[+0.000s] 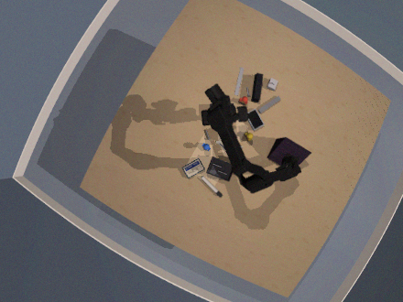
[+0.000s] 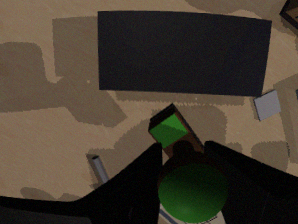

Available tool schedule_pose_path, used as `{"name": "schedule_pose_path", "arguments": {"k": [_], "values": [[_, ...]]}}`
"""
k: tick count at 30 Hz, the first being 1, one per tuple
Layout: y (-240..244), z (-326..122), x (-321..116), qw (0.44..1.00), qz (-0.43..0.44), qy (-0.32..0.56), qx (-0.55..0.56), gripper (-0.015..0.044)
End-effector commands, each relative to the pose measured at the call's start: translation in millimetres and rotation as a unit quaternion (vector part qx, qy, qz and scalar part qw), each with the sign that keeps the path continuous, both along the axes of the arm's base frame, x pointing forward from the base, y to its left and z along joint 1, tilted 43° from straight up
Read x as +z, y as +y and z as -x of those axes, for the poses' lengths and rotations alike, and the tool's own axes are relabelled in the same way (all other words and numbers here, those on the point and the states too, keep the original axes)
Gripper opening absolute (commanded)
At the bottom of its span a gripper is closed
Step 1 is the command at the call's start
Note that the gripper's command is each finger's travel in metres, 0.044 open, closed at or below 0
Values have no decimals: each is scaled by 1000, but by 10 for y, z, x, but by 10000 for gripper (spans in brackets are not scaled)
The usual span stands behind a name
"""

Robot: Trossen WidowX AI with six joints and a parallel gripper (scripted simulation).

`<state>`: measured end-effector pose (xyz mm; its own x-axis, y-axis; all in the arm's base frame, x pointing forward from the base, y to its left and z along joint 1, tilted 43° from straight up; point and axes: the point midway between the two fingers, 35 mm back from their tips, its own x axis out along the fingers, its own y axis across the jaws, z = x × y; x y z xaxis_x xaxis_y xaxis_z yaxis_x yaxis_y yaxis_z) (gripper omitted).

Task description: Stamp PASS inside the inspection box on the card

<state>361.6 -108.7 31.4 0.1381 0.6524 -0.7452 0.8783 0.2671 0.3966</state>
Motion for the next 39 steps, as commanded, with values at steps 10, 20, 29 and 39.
{"name": "schedule_pose_path", "arguments": {"k": [10, 20, 29, 39], "values": [[154, -28, -164, 1000, -4, 1, -4, 0], [261, -37, -270, 1000, -4, 1, -4, 0], [242, -35, -249, 1000, -1, 0, 1, 184], [-81, -22, 63, 1000, 0, 1, -2, 255]]}}
